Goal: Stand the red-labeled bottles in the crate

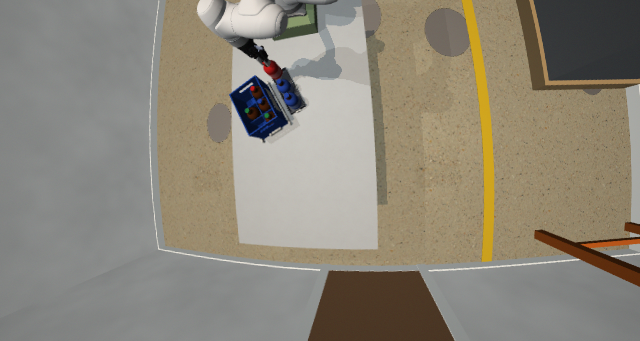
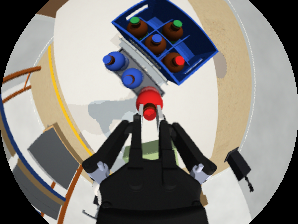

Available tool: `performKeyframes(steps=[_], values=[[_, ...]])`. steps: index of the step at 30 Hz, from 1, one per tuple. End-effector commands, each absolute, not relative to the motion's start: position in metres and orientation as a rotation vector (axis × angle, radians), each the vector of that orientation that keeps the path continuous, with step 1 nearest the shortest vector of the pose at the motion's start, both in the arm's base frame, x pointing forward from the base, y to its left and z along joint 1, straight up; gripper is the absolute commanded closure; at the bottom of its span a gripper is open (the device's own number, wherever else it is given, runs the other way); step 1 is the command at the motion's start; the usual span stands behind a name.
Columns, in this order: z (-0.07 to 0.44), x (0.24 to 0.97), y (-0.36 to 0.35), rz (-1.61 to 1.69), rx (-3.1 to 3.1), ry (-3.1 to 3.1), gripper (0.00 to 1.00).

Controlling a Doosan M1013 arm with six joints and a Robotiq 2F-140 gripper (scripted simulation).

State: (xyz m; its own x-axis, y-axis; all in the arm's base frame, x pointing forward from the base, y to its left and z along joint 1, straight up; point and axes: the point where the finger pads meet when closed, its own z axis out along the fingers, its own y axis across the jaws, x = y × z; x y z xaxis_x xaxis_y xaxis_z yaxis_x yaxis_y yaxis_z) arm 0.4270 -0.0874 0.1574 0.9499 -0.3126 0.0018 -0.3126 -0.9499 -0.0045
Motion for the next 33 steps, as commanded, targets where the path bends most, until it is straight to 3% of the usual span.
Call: performKeyframes(steps=[1,33], values=[[0.159,0.427,-0.087,-0.004,-3.098,0.497,1.0],[0.189,0.427,-0.088,-0.004,-3.098,0.497,1.0]])
